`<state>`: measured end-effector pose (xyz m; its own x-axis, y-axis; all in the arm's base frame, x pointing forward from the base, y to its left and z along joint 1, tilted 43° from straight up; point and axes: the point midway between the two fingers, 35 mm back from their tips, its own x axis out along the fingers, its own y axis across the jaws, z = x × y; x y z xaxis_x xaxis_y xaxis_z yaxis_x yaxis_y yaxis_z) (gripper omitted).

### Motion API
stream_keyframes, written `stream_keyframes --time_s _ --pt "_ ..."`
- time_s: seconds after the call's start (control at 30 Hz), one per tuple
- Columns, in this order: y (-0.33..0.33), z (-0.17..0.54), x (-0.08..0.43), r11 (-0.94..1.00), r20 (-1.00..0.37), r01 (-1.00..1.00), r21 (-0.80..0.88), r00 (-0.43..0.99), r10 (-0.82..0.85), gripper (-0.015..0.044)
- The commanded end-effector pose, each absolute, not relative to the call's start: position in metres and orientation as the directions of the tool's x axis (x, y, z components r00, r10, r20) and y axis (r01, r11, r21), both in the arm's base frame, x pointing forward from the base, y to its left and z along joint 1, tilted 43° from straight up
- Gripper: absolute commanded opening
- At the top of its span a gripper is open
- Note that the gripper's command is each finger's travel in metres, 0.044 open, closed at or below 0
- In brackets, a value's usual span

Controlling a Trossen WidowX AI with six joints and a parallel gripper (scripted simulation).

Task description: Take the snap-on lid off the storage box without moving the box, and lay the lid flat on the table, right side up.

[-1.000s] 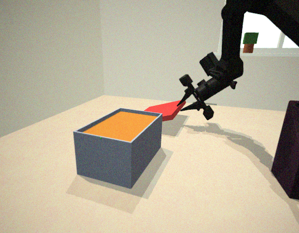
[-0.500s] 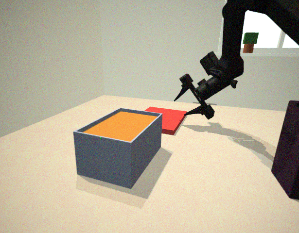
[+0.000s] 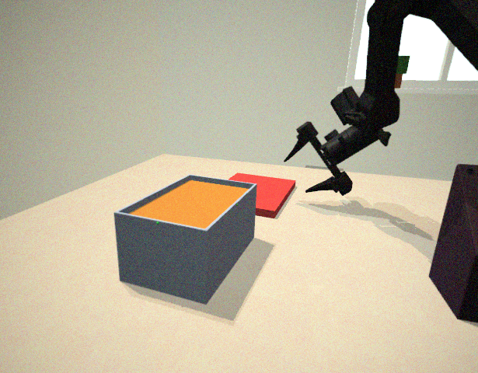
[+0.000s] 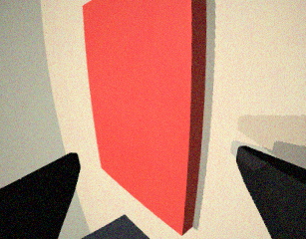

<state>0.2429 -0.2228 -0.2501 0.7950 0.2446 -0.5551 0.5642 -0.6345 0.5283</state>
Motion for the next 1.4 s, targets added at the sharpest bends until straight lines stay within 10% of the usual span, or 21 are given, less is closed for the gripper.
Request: stream_keyframes --time_s 0.0,1.37 --pt "-0.219 -0.249 0.233 -0.636 -0.554 0.565 0.525 0.795 0.248 0.044" --pt "-0.244 -0.211 0.188 -0.635 -0.559 0.568 0.523 0.791 0.247 0.044"
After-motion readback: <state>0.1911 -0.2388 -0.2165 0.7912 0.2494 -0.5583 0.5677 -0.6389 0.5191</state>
